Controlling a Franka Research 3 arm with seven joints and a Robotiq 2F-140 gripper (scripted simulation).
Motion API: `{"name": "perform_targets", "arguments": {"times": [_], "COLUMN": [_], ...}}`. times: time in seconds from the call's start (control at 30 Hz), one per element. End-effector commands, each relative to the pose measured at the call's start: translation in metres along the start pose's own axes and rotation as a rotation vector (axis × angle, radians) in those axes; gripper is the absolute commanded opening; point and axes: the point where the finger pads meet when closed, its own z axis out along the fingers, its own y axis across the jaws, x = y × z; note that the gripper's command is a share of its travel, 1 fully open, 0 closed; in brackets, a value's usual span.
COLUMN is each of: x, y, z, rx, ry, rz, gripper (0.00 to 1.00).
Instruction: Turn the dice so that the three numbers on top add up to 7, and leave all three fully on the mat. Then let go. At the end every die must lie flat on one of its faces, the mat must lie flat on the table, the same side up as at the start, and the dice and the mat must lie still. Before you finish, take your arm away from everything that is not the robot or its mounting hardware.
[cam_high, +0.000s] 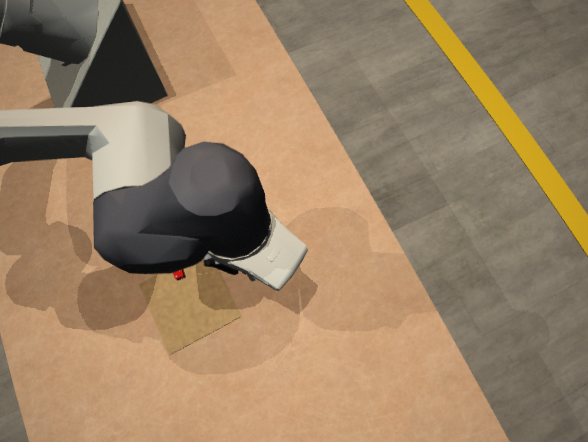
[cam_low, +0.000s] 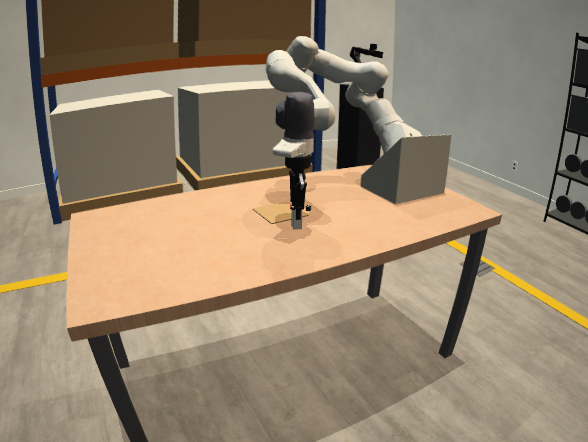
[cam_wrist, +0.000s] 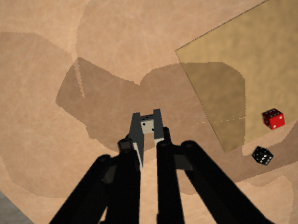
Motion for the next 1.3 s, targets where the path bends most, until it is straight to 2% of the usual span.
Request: {"name": "perform_targets", "arguments": {"times": [0.0,0.4,0.57,0.63,0.83,0.93,1.03,1.27], "x": [0.001,0.001,0.001,0.001,0.000,0.000,0.000,0.000], "y": [-0.001,-0.001,-0.001,-0.001,-0.001,-0.001,-0.001,-0.001], "z": [0.000,-0.005,-0.031,-0.031,-0.076,-0.092,-0.099,-0.100], "rx": [0.001,0.001,0.001,0.001,0.001,0.001,0.001,0.001], "ry": [0.002,0.002,0.002,0.002,0.002,0.002,0.002,0.002], "rz": [0.006,0.006,0.006,0.006,0.006,0.006,0.006,0.006], "gripper": [0.07,0.07,0.07,0.07,0.07,0.07,0.07,0.07]}}
